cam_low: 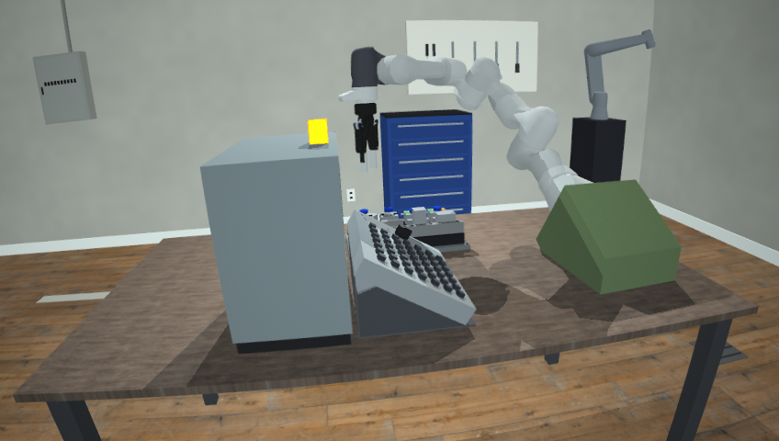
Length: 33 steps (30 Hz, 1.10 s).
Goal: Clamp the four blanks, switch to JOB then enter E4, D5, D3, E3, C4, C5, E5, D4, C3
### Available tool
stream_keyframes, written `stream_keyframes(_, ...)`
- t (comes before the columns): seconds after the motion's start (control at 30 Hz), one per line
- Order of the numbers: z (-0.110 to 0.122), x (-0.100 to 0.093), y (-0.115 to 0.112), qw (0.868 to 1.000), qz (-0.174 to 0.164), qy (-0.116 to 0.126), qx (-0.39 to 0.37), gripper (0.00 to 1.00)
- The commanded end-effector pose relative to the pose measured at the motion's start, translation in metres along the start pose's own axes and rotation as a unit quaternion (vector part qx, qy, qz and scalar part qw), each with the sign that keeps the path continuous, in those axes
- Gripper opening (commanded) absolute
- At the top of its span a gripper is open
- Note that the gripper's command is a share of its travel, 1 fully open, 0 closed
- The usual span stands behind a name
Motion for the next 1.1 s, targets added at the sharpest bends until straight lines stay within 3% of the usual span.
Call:
stream_keyframes(0.0, 0.000, 0.000, 0.001, 1.000, 0.001, -0.003, 0.004, 0.40)
stream_keyframes(0.6, 0.000, 0.018, 0.001, 1.000, 0.001, -0.003, 0.004, 0.40)
stream_keyframes(1.07, 0.001, 0.077, 0.001, 1.000, 0.001, -0.003, 0.004, 0.40)
Point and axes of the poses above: the point where the finger pads meet when closed, its own x axis out along the fingers, its own z axis across the jaws, y = z × x, the point moved 5 cm from there along -x, back along the fingers, and after that the axes turned 2 degrees about x, right-handed, at the moved point
